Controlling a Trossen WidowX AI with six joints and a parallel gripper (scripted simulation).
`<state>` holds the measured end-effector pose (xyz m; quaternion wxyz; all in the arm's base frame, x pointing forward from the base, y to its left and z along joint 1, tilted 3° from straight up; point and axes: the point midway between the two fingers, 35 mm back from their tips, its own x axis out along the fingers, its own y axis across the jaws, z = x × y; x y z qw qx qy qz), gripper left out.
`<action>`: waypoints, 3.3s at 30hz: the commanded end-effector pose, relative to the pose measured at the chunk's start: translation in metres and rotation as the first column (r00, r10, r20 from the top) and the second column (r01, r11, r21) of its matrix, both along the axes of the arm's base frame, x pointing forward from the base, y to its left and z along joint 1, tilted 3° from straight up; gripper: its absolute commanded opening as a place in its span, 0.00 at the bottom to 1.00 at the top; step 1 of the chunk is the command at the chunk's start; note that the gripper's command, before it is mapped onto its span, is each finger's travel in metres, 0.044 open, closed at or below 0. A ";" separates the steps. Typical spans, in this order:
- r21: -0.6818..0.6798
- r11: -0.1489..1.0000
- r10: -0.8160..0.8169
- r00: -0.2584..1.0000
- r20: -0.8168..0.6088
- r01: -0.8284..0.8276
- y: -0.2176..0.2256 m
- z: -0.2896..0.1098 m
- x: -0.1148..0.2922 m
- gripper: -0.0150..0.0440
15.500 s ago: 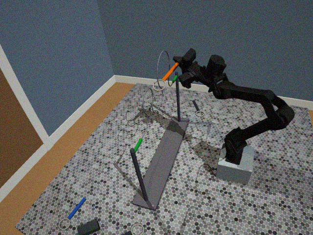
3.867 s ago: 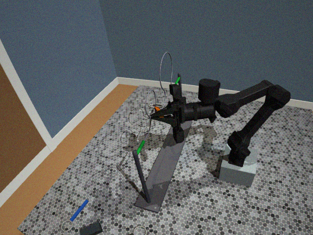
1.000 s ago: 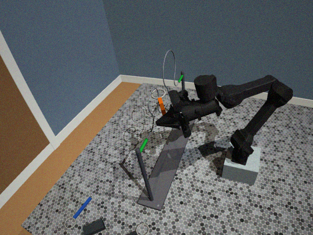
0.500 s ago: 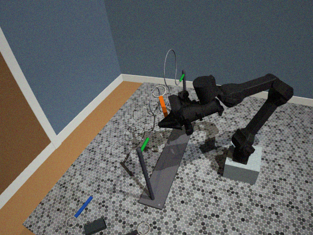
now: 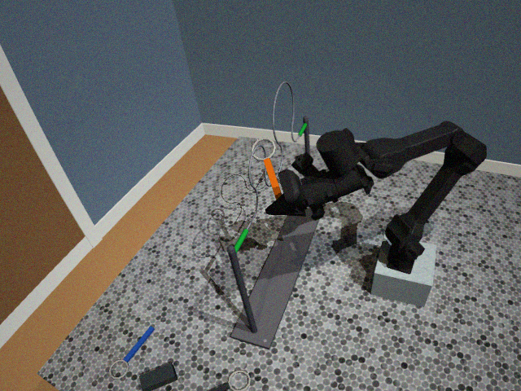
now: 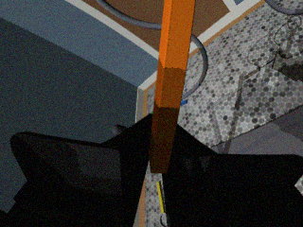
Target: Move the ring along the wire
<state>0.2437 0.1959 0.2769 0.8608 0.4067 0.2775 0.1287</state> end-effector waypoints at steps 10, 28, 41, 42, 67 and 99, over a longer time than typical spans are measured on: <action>-0.259 0.966 0.000 0.999 0.049 0.013 -0.013 -0.011 0.003 0.00; -0.598 0.800 0.023 0.994 0.106 0.045 -0.038 -0.025 0.007 0.00; -0.791 0.607 0.052 0.989 0.139 0.080 -0.059 -0.029 0.011 0.00; -0.803 0.590 0.054 0.988 0.141 0.083 -0.060 -0.029 0.011 0.00; -0.980 0.117 0.131 0.976 0.177 0.162 -0.098 -0.019 0.016 0.00; -0.834 -0.449 0.308 0.932 0.192 0.321 -0.133 0.014 0.032 0.00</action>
